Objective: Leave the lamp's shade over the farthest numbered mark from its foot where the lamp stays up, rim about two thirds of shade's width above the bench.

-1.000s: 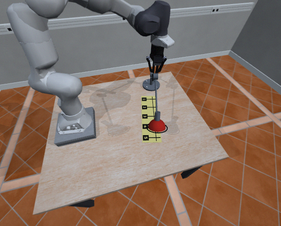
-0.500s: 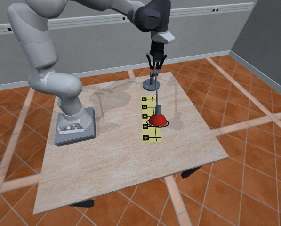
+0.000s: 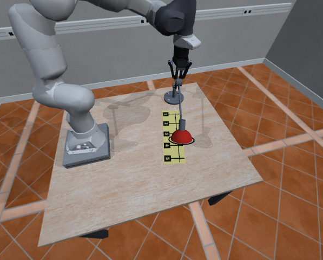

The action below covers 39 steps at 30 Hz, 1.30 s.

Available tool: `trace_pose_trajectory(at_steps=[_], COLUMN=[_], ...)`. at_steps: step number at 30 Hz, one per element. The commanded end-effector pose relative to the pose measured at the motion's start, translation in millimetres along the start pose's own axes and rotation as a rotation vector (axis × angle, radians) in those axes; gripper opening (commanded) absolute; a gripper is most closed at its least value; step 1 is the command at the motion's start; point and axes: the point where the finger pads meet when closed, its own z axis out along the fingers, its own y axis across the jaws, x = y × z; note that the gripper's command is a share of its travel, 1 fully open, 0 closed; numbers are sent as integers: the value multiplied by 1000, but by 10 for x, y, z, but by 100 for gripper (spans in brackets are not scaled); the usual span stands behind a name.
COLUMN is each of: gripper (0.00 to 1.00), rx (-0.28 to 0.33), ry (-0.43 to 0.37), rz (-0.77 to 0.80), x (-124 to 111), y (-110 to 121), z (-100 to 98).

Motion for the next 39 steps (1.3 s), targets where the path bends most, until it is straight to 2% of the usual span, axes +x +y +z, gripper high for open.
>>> trace_pose_trajectory(at_steps=[1,4,5,21,36,39], gripper=[10,10,100,100,100,100], rx=[15,15,14,0,2,3], ry=[-22,-22,-21,0,-3,-3], rz=[-16,-16,-15,0,-3,-4], x=[-107,-107,-100,-1,-9,-10], y=[-30,-30,-28,0,12,9], z=[-120,-120,-112,-2,-614,-652])
